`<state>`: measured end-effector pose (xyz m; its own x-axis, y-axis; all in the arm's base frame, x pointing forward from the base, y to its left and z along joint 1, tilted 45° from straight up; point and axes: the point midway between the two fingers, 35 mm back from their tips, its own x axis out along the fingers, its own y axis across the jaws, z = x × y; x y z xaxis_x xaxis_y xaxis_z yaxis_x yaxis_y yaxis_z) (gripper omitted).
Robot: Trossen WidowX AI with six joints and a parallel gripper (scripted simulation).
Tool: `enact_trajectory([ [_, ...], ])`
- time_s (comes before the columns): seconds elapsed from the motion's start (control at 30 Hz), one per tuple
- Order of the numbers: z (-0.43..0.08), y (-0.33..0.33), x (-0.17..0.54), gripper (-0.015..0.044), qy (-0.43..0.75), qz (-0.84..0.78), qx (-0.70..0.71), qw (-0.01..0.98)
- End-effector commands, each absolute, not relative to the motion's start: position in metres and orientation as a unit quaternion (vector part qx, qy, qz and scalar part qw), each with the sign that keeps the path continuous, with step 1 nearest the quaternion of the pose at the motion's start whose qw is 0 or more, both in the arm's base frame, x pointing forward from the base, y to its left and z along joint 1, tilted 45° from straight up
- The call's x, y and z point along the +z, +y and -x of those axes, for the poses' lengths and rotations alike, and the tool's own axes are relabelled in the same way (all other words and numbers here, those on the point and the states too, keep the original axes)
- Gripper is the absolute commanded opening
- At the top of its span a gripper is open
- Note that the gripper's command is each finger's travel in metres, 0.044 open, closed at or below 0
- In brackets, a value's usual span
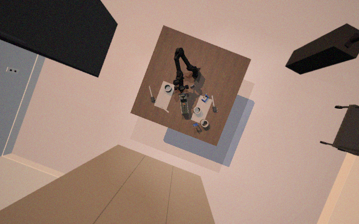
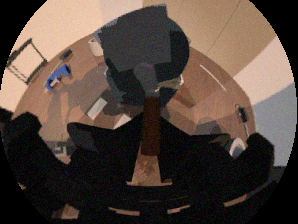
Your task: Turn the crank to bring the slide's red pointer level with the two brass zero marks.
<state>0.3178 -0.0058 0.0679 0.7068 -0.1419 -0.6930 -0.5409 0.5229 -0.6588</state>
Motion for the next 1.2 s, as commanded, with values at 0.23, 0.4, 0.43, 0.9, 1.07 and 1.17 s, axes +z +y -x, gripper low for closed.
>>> enact_trajectory([
  [0.23,-0.3133,-0.0032,0.0594,0.0000,0.370,0.470,0.135,0.790],
  [0.4,-0.3130,-0.0029,0.0591,0.0000,0.370,0.470,0.135,0.790],
  [0.43,-0.3129,-0.0029,0.0590,0.0000,0.370,0.470,0.135,0.790],
  [0.9,-0.3121,-0.0021,0.0580,0.0000,0.370,0.470,0.135,0.790],
  [1.07,-0.3118,-0.0019,0.0577,0.0000,0.370,0.470,0.135,0.790],
  [1.17,-0.3116,-0.0017,0.0575,0.0000,0.370,0.470,0.135,0.790],
])
